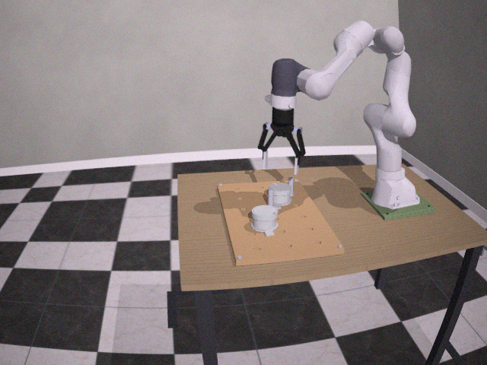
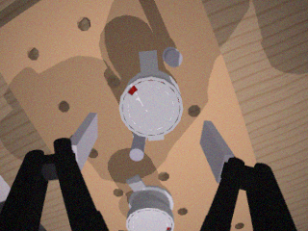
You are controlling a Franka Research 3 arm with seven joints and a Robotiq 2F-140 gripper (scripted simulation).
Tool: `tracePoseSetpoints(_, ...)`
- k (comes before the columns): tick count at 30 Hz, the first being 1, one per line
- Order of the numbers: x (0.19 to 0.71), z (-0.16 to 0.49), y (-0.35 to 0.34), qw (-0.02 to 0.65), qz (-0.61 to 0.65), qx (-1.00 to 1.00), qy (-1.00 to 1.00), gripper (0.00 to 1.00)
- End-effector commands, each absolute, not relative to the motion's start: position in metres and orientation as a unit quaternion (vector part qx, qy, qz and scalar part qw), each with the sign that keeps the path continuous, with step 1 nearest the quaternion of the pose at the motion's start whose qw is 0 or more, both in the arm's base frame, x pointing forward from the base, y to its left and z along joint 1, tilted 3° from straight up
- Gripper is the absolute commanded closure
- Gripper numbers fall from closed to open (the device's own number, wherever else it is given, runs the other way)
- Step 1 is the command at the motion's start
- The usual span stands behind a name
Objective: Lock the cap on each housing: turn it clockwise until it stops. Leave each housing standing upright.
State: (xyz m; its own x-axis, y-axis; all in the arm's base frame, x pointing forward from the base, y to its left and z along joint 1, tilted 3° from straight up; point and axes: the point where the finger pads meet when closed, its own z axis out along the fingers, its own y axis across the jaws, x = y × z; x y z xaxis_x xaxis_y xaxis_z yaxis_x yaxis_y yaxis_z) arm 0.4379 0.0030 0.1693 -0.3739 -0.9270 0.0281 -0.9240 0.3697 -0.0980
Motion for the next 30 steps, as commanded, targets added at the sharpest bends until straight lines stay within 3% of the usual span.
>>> tracePoseSetpoints(1,0.4384,0.1701,0.0013,0.013,-0.039,-0.669,0.742,0.22)
tracePoseSetpoints(12,0.4384,0.1701,0.0013,0.011,-0.028,-0.769,0.639,0.22)
tracePoseSetpoints(30,0.4384,0.17,0.0012,0.01,-0.027,-0.772,0.635,0.22)
